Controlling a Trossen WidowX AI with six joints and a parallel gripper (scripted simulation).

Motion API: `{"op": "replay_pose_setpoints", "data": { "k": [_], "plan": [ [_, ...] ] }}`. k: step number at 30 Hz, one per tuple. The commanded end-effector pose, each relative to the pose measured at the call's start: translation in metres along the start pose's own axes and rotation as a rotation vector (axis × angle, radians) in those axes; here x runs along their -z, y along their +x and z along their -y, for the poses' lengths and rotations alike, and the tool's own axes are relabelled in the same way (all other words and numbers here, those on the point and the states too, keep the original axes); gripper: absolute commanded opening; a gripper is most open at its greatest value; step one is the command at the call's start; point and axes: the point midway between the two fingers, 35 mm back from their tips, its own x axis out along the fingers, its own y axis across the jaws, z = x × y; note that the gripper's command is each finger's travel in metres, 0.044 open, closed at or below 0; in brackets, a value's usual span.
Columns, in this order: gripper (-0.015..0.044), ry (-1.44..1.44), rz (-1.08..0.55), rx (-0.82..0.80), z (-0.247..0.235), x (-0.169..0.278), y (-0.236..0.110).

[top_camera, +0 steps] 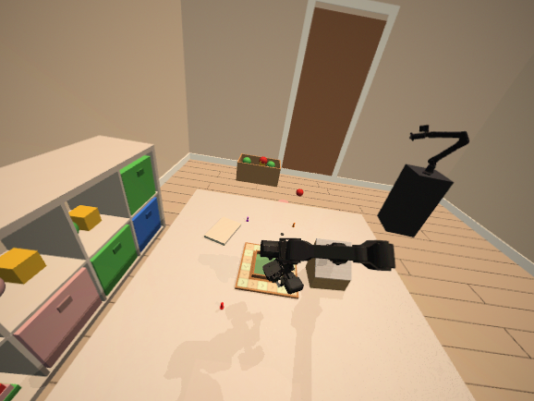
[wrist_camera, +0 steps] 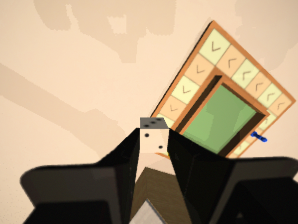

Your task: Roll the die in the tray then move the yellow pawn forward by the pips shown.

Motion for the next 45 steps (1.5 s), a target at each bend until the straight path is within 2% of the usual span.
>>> {"op": "replay_pose_setpoints", "data": {
  "k": [1,45],
  "plan": [
    [0.0000,0.118,0.000,-0.002,0.010,-0.001,0.001],
    [0.0000,1.622,0.004,0.011,0.138,0.031,0.030]
  ]
}}
